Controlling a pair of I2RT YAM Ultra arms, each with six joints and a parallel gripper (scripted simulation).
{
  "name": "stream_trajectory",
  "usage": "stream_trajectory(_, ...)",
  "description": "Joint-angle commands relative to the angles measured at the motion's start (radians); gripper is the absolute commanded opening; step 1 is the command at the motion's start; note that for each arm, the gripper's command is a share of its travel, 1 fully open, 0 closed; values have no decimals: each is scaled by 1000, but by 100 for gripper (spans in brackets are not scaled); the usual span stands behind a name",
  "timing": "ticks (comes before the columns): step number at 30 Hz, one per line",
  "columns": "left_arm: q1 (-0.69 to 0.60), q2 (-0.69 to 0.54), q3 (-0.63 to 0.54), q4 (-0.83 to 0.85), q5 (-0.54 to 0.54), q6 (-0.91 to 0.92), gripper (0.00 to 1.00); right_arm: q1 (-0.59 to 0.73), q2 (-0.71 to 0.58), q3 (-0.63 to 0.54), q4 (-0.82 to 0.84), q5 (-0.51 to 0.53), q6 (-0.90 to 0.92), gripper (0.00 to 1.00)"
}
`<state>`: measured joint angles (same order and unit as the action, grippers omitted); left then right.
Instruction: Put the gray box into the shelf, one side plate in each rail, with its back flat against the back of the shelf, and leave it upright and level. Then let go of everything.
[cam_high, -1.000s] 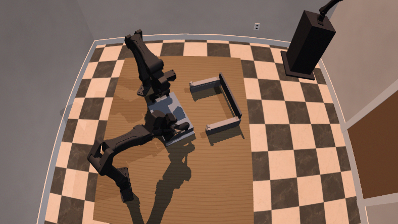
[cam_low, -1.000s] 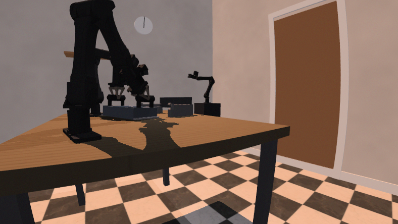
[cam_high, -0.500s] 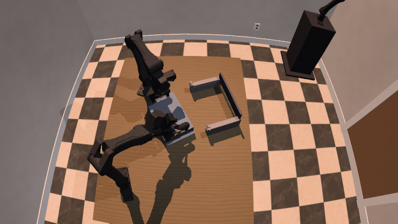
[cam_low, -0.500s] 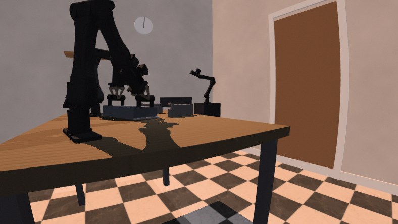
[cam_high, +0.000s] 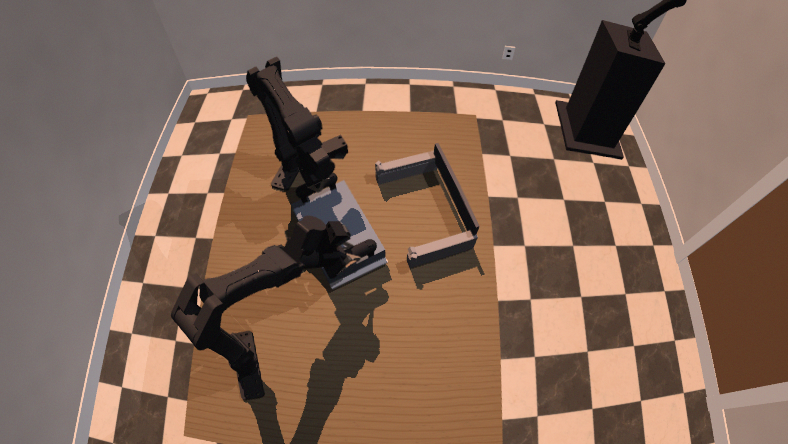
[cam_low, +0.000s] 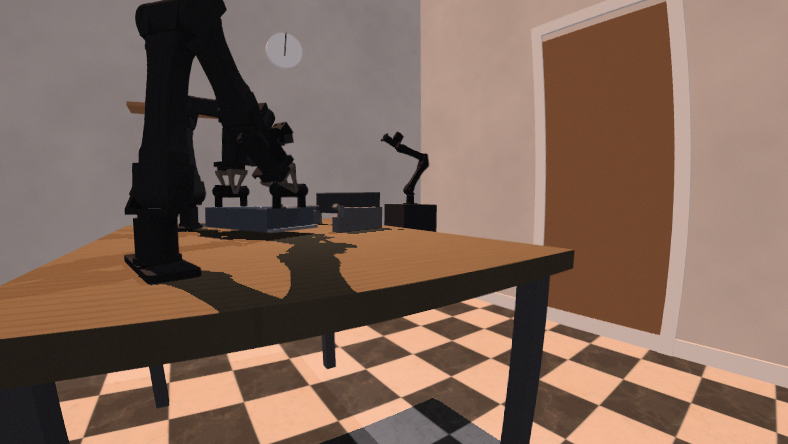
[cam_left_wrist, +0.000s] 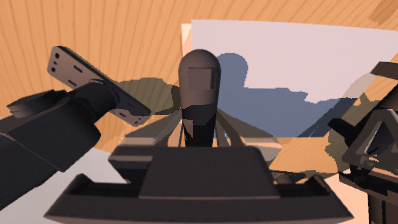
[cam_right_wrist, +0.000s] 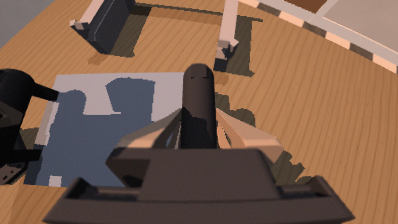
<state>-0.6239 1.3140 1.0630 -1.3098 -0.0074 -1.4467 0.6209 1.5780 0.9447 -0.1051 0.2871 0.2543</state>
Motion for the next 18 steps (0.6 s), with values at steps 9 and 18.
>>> stream_trajectory(9, 3, -75, 87, -21, -67, -8, 16, -10, -70, 59, 28, 33, -33, 16)
stream_trajectory(18, 5, -75, 98, -50, -67, -1, 16, -10, -71, 69, -13, 32, -33, 16)
